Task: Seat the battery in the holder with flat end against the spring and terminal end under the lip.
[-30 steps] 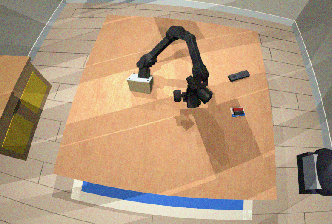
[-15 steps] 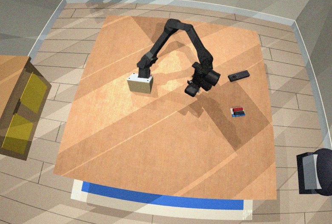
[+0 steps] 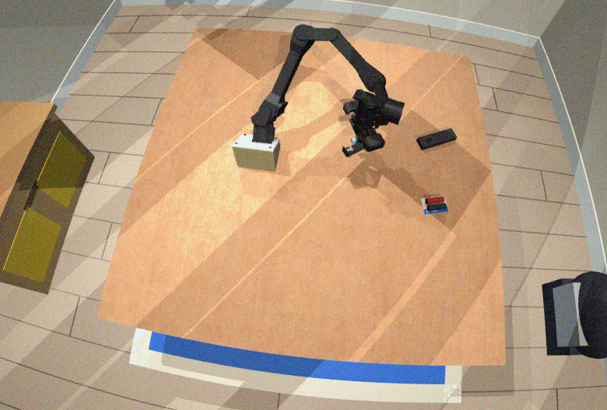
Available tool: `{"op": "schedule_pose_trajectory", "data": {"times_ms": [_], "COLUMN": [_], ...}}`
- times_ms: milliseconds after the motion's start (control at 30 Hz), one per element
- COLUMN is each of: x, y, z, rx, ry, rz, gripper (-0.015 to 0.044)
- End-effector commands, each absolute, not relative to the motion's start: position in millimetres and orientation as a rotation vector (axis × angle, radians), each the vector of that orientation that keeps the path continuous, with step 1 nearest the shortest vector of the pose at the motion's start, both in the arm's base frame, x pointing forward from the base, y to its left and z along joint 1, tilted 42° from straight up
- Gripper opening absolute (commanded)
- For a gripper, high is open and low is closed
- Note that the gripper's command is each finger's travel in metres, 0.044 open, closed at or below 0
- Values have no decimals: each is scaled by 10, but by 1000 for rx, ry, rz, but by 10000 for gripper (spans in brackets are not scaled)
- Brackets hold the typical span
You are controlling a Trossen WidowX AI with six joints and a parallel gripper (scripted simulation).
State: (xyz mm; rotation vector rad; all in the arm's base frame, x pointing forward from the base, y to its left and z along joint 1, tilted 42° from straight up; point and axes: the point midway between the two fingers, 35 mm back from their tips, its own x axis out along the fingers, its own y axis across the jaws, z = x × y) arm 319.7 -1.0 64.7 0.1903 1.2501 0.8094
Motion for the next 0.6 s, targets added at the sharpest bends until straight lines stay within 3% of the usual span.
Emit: {"op": "schedule_pose_trajectory", "data": {"times_ms": [0, 567], "x": [3177, 3243], "y": [96, 198], "z": [751, 596], "rx": [70, 124], "ry": [1177, 1087], "rz": [902, 860], "gripper": [65, 65]}}
